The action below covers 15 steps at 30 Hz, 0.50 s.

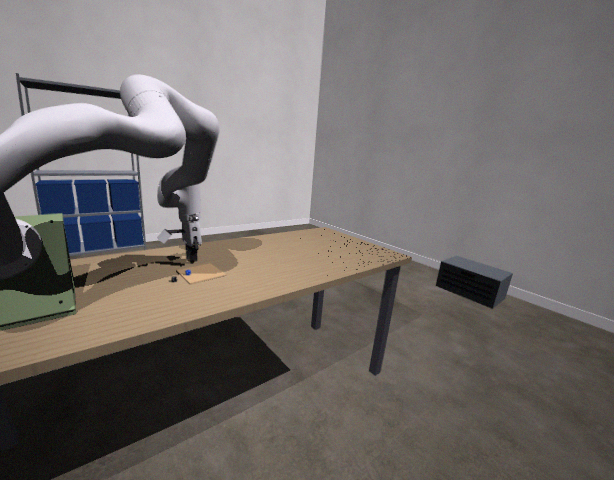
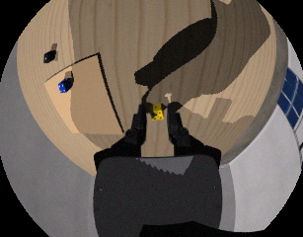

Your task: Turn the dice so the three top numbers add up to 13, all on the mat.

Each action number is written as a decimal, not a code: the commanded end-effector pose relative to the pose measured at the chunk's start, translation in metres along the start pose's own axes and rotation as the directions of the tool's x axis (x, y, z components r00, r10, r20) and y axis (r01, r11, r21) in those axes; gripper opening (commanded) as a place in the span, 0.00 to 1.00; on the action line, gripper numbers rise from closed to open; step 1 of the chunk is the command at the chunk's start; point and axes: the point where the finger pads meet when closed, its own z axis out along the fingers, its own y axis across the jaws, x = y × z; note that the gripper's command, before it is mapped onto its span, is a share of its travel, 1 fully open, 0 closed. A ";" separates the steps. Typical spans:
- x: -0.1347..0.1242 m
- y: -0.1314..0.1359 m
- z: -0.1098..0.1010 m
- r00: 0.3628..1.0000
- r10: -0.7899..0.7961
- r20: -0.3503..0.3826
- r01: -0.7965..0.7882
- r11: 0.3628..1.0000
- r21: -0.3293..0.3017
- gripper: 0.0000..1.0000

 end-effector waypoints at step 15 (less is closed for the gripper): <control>-0.001 0.000 0.006 1.000 0.001 0.002 -0.001 1.000 0.000 0.31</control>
